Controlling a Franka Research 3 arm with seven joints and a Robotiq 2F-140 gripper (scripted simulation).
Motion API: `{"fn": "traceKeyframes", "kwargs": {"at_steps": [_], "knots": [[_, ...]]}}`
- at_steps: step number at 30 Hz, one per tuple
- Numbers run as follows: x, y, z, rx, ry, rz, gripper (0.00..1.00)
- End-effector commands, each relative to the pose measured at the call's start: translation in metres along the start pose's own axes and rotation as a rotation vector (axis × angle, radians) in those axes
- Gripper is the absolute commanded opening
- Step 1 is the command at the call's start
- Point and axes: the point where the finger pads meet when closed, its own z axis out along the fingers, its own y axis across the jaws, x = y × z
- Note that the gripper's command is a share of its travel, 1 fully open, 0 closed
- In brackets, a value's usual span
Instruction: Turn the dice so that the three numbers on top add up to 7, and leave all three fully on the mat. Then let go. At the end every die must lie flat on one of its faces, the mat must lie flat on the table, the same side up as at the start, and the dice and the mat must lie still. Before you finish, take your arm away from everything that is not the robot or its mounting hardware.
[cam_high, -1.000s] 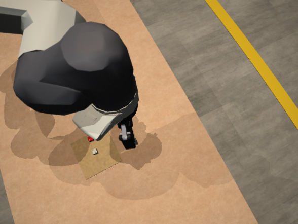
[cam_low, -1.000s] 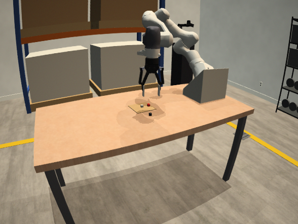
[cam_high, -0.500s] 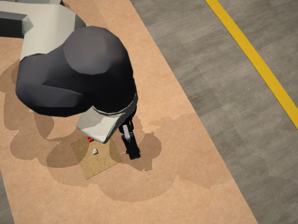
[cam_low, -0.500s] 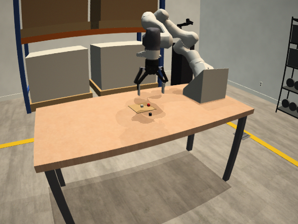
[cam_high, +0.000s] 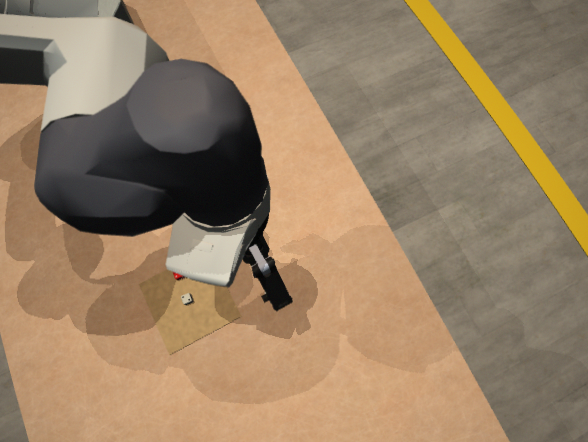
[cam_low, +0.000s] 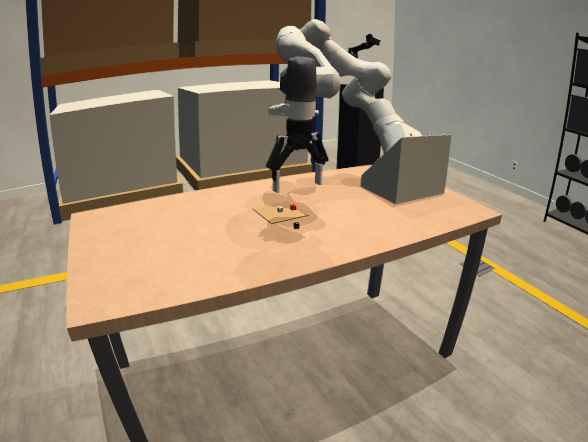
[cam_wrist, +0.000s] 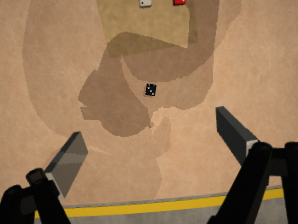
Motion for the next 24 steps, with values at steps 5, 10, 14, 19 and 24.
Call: {"fn": "traceKeyframes", "kwargs": {"at_steps": [5,10,14,19,24], "knots": [[0.002,0.002,0.007,-0.01,0.005,-0.238,1.0],[0.003,0.002,0.009,-0.01,0.005,-0.319,1.0],[0.003,0.002,0.01,-0.011,0.005,-0.352,1.0],[0.004,0.003,0.014,-0.011,0.004,-0.46,1.0],[0.005,0.003,0.016,-0.011,0.003,-0.54,1.0]]}}
